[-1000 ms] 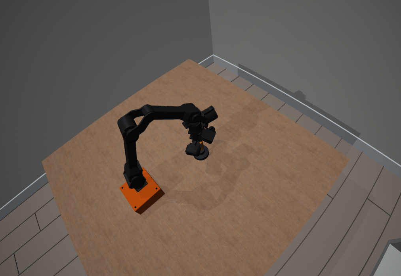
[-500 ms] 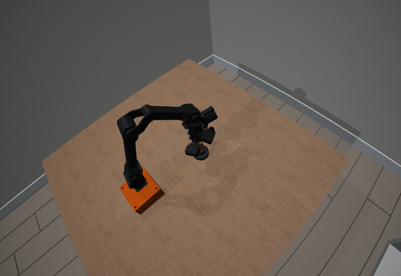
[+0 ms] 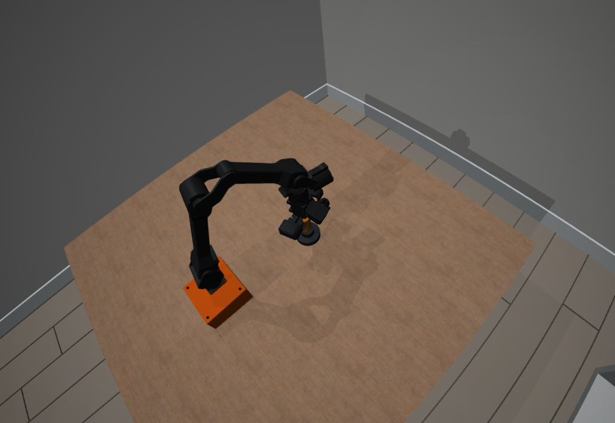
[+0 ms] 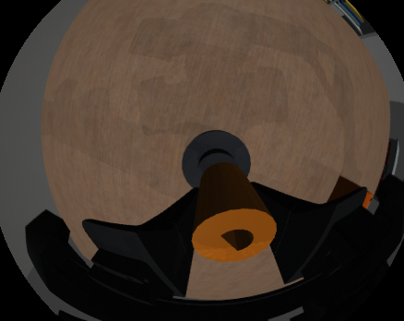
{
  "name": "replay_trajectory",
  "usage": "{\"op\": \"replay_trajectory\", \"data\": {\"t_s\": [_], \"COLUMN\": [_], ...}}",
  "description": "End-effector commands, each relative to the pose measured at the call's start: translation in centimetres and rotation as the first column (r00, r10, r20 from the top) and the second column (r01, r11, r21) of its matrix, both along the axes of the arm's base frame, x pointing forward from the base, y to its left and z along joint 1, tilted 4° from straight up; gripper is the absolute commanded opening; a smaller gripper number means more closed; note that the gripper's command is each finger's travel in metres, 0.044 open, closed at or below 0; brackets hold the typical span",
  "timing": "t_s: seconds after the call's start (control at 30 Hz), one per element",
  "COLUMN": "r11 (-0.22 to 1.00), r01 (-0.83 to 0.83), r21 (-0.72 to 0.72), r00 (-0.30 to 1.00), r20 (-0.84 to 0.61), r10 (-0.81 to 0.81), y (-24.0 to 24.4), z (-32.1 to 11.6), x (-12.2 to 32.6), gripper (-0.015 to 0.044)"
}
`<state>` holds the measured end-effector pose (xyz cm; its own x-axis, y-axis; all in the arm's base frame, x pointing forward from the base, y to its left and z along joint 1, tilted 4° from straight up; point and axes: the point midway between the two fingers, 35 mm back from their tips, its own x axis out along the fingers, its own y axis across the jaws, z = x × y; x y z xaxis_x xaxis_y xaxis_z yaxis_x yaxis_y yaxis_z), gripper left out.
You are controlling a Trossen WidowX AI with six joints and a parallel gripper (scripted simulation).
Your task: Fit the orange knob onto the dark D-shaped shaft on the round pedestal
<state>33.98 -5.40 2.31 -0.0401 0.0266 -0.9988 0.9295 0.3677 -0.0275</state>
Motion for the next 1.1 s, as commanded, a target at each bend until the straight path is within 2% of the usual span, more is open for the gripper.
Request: {"op": "replay_trajectory", "data": {"t_s": [0.0,0.93,1.07], "r11": [1.000,1.000,0.995], "r01": [0.011,0.011,0.097], "r21": [-0.003,-0.003,-0.005], "r00": [1.000,1.000,0.995], "r20": [0.009,0.009,0.007], "r10": [-0.011,-0.011,-0.097], "y": [-0.06,0.00,-0.01], "z": [0.31,0.16,0.23], "x": [0.39,-0.06,-0.05], "gripper": [0.0000,0.0000,0.0000]}}
